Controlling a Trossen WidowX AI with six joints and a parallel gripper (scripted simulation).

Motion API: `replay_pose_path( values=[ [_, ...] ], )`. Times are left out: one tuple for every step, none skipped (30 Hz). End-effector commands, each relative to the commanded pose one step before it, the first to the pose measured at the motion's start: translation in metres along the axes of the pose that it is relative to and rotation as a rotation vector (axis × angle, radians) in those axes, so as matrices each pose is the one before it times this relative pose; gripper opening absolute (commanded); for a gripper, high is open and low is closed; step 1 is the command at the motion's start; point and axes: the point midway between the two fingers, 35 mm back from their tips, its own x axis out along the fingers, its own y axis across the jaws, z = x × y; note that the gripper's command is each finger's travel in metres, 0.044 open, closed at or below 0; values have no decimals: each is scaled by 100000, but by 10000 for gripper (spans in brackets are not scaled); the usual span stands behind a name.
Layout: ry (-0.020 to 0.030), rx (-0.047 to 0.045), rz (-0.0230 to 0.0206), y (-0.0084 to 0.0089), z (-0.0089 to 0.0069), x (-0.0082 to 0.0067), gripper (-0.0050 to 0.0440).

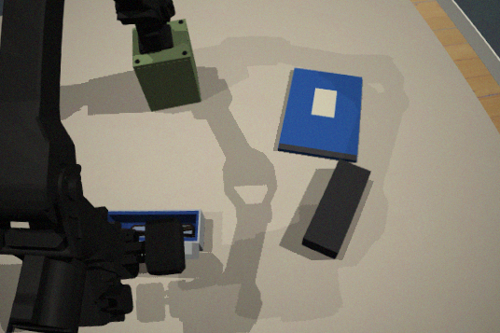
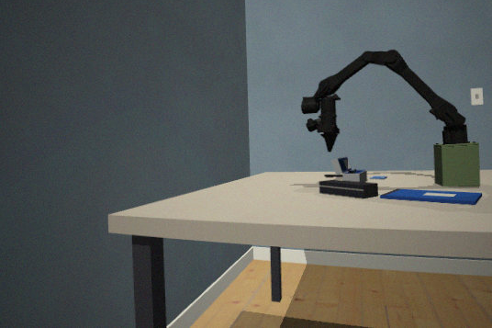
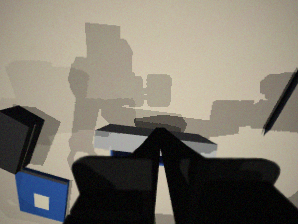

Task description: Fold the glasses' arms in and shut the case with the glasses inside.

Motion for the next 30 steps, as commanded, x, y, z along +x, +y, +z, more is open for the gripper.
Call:
replay_pose_path(
  values=[
    [397, 12120, -14, -227, 429, 421, 0],
    [0, 0, 0, 0, 0, 0, 0],
    [0, 0, 0, 0, 0, 0, 0],
    [0, 0, 0, 0, 0, 0, 0],
    [0, 0, 0, 0, 0, 0, 0],
    [0, 0, 0, 0, 0, 0, 0],
    [0, 0, 0, 0, 0, 0, 0],
    [0, 0, 0, 0, 25, 404, 0],
    [0, 0, 0, 0, 48, 1209, 0],
    [0, 0, 0, 0, -2, 1802, 0],
    [0, 0, 0, 0, -50, 1191, 0],
    [0, 0, 0, 0, -25, 395, 0],
    [0, 0, 0, 0, 0, 0, 0],
    [0, 0, 0, 0, 0, 0, 0],
    [0, 0, 0, 0, 0, 0, 0],
    [0, 0, 0, 0, 0, 0, 0],
    [0, 0, 0, 0, 0, 0, 0],
    [0, 0, 0, 0, 0, 0, 0],
    [0, 0, 0, 0, 0, 0, 0],
    [0, 0, 0, 0, 0, 0, 0],
    [0, 0, 0, 0, 0, 0, 0],
    [0, 0, 0, 0, 0, 0, 0],
    [0, 0, 0, 0, 0, 0, 0],
    [0, 0, 0, 0, -19, -7, 0],
    [0, 0, 0, 0, -37, -12, 0],
    [0, 0, 0, 0, -63, -21, 0],
    [0, 0, 0, 0, -76, -25, 0],
    [0, 0, 0, 0, -93, -31, 0],
    [0, 0, 0, 0, -116, -38, 0],
    [0, 0, 0, 0, -122, -39, 0]
  ],
)
